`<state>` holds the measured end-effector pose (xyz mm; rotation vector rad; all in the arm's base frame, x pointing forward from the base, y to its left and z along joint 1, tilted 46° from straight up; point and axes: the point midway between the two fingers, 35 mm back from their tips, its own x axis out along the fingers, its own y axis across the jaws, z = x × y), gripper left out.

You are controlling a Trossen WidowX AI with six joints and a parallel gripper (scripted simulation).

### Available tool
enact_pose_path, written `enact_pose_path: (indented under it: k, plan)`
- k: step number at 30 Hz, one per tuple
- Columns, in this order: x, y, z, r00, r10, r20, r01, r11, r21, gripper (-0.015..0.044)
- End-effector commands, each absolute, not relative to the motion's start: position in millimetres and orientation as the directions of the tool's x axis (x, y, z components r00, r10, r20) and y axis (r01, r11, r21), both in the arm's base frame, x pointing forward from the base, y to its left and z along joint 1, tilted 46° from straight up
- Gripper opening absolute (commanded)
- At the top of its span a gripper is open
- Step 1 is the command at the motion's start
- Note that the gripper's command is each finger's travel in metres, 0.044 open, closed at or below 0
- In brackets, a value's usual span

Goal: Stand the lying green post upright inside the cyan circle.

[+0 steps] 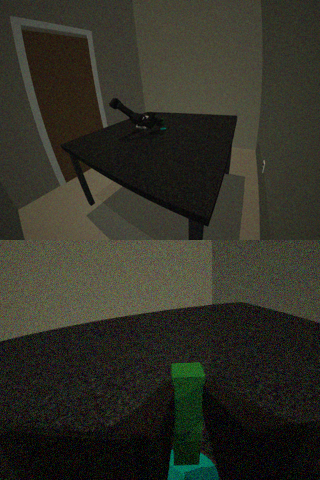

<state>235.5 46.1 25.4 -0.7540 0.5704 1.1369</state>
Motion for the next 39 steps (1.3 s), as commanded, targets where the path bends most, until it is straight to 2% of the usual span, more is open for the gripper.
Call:
enact_pose_path:
  k: [1,23,37,39]
  plan:
    - [233.4,39.1,17.4,0.332,0.593,-0.733,-0.943,0.224,-0.246,0.0023]
    - [234.5,24.5,-1.1,0.331,0.588,-0.738,-0.943,0.226,-0.243,0.0023]
    - [234.5,24.5,-1.1,0.331,0.588,-0.738,-0.943,0.226,-0.243,0.0390]
    - [234.7,25.2,-0.3,0.331,0.588,-0.738,-0.943,0.225,-0.243,0.0400]
